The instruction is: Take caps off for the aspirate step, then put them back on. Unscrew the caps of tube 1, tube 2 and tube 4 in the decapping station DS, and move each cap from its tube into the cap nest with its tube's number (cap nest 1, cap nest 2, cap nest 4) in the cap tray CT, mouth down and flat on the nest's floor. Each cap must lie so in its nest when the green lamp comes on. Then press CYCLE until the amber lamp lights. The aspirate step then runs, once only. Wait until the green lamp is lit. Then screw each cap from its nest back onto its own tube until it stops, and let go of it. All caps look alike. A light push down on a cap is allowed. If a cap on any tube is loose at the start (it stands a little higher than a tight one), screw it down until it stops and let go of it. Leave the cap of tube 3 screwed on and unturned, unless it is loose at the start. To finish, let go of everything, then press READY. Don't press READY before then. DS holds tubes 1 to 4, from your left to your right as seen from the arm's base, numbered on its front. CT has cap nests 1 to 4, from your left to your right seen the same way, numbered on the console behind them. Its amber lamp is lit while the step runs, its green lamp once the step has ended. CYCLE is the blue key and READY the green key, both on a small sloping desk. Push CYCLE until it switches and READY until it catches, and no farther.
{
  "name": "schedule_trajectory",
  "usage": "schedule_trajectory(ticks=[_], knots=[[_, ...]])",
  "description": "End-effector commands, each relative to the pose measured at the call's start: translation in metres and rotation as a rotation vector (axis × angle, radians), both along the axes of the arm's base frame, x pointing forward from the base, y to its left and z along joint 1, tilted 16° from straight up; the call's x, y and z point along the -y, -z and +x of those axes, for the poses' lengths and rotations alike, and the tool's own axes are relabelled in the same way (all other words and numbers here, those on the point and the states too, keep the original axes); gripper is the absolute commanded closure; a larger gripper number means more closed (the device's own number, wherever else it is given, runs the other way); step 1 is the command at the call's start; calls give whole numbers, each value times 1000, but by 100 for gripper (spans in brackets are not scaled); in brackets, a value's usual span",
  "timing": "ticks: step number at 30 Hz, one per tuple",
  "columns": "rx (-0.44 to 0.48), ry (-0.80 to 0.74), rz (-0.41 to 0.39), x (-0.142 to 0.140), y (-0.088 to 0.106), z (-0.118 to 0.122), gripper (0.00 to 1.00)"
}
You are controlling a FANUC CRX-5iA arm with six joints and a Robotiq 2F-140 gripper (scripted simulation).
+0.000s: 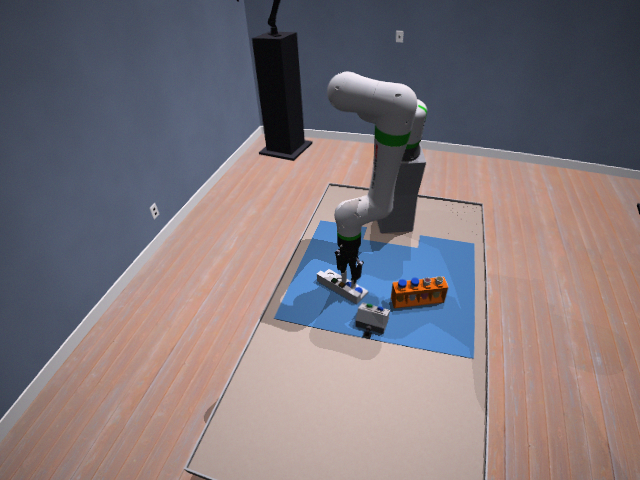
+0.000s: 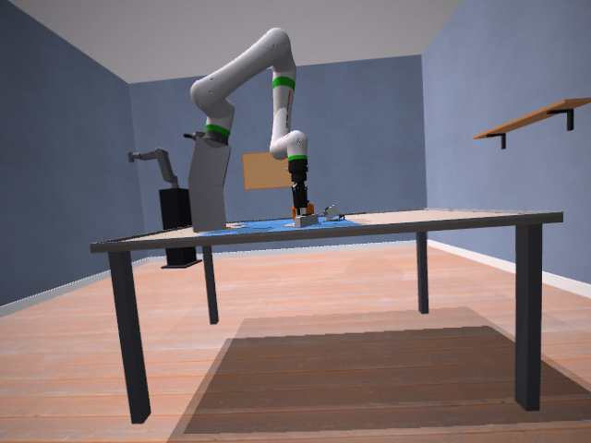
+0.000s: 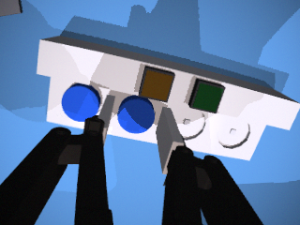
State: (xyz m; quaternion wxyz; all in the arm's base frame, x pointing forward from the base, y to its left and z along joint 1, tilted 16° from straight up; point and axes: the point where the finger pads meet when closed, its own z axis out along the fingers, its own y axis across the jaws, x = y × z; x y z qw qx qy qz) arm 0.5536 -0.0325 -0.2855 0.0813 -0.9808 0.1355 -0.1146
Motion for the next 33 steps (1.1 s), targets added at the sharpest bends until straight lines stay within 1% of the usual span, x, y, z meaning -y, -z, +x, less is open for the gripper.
schedule_trajectory(ticks=[1, 6, 14, 16, 31, 33], knots=[[0, 0, 0, 0, 0, 0, 71], [0, 0, 0, 0, 0, 0, 71], [0, 0, 0, 5, -39, -10, 71], [0, 0, 0, 5, -39, -10, 71], [0, 0, 0, 15, -111, -28, 71], [0, 0, 0, 15, -111, -28, 71]])
